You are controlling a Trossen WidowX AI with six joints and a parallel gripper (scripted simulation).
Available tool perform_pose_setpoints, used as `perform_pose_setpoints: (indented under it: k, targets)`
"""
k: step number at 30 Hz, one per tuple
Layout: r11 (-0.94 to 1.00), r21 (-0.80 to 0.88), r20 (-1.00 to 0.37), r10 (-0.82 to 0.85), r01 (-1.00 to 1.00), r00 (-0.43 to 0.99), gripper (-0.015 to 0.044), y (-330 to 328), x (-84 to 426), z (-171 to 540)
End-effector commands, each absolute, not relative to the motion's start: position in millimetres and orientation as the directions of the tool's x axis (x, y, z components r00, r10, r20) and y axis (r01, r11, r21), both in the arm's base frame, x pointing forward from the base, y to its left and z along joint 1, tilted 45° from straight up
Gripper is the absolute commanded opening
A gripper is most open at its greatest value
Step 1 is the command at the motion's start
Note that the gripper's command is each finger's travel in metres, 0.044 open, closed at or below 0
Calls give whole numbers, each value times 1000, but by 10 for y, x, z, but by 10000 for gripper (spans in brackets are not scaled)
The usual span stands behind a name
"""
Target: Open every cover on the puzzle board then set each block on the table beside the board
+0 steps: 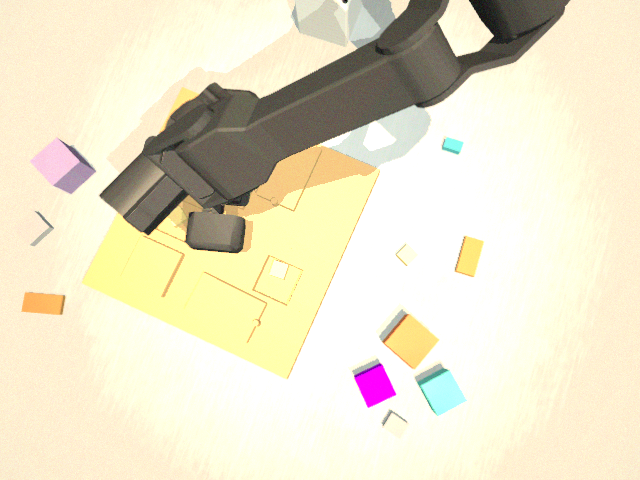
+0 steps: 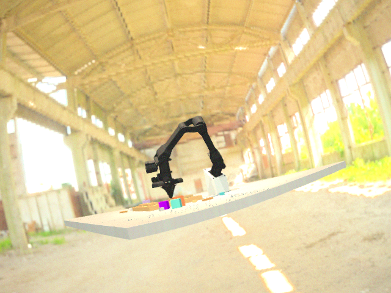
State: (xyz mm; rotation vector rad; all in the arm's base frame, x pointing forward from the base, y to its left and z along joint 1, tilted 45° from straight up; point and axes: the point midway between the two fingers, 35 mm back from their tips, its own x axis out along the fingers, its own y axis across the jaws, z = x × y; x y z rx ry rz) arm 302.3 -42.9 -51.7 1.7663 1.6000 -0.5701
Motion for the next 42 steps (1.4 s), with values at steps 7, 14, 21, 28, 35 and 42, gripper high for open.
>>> perform_pose_setpoints:
  k: [7, 14, 21, 28, 35, 42]
  targets:
    - [-19, 182, -709, 690, 983, 144, 0, -330, 3023, -591]
    - [-19, 182, -709, 690, 983, 144, 0, -312, 3027, -606]
    - [-19, 182, -709, 690, 983, 144, 0, -316, 3026, -613]
    - [-19, 182, -709, 690, 983, 144, 0, -360, 3004, -685]
    - [-25, 176, -710, 690, 984, 144, 0, -380, 2990, -719]
    - [-30, 171, -710, 690, 985, 144, 0, -380, 2986, -721]
